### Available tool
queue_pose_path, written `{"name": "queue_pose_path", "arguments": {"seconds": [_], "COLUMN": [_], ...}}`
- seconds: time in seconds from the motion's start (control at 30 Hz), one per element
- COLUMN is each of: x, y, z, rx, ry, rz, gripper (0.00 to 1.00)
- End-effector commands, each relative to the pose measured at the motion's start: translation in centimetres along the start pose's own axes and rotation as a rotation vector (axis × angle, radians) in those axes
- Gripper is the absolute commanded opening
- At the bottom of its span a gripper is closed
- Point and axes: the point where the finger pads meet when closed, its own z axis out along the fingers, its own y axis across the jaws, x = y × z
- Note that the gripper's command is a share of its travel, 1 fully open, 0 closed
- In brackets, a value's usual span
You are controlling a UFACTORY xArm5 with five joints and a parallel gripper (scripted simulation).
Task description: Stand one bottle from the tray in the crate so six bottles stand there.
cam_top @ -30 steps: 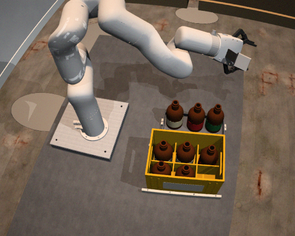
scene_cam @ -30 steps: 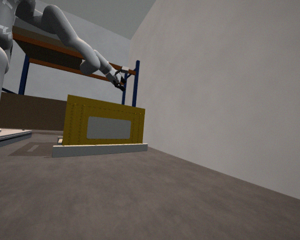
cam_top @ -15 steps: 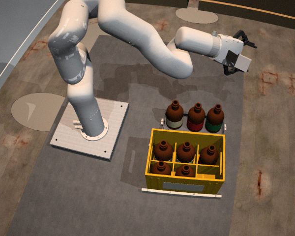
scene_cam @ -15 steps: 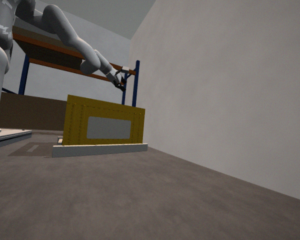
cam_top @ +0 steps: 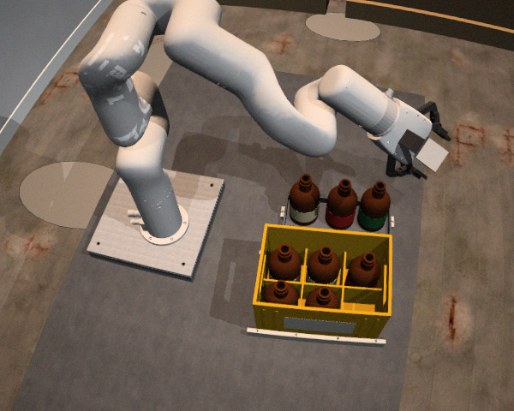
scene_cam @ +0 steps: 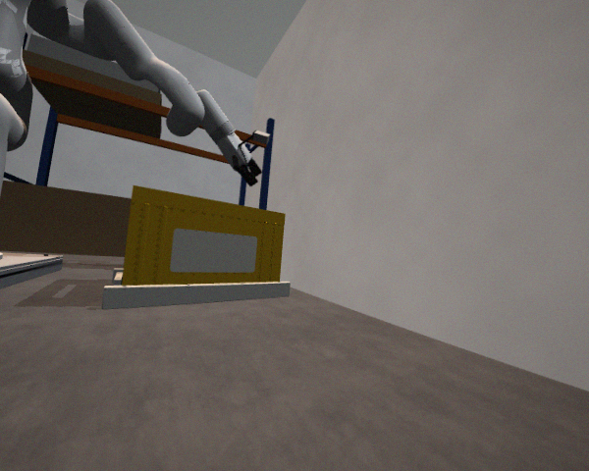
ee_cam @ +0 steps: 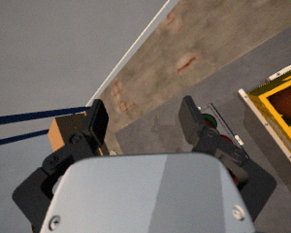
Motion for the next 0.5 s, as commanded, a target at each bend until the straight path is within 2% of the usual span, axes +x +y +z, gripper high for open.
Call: {"name": "queue_pose_path", "arguments": {"seconds": [0.0, 0.03, 0.07, 0.1, 0.13, 0.17, 0.2, 0.23, 0.27, 0.3, 0.37, 0.4, 0.47], "x": [2.5, 2.5, 3.1, 3.3, 3.3, 3.8, 4.1, 4.1, 4.5, 4.6, 4.6, 5.1, 5.1], "y": [5.2, 5.4, 7.0, 7.9, 7.9, 9.6, 10.5, 10.5, 12.2, 13.0, 13.0, 15.5, 15.5], "z": [0.4, 0.4, 0.3, 0.2, 0.2, 0.0, -0.2, -0.2, -0.6, -0.8, -0.8, -1.5, -1.5], "rx": [-0.157, -0.161, -0.205, -0.227, -0.228, -0.272, -0.293, -0.294, -0.336, -0.356, -0.356, -0.414, -0.414], "ry": [-0.048, -0.050, -0.068, -0.078, -0.079, -0.101, -0.113, -0.113, -0.138, -0.151, -0.151, -0.193, -0.193], "rz": [-0.043, -0.044, -0.052, -0.057, -0.057, -0.065, -0.068, -0.068, -0.074, -0.077, -0.077, -0.083, -0.083], "gripper": [1.00, 1.00, 1.00, 1.00, 1.00, 1.00, 1.00, 1.00, 1.00, 1.00, 1.00, 1.00, 1.00]}}
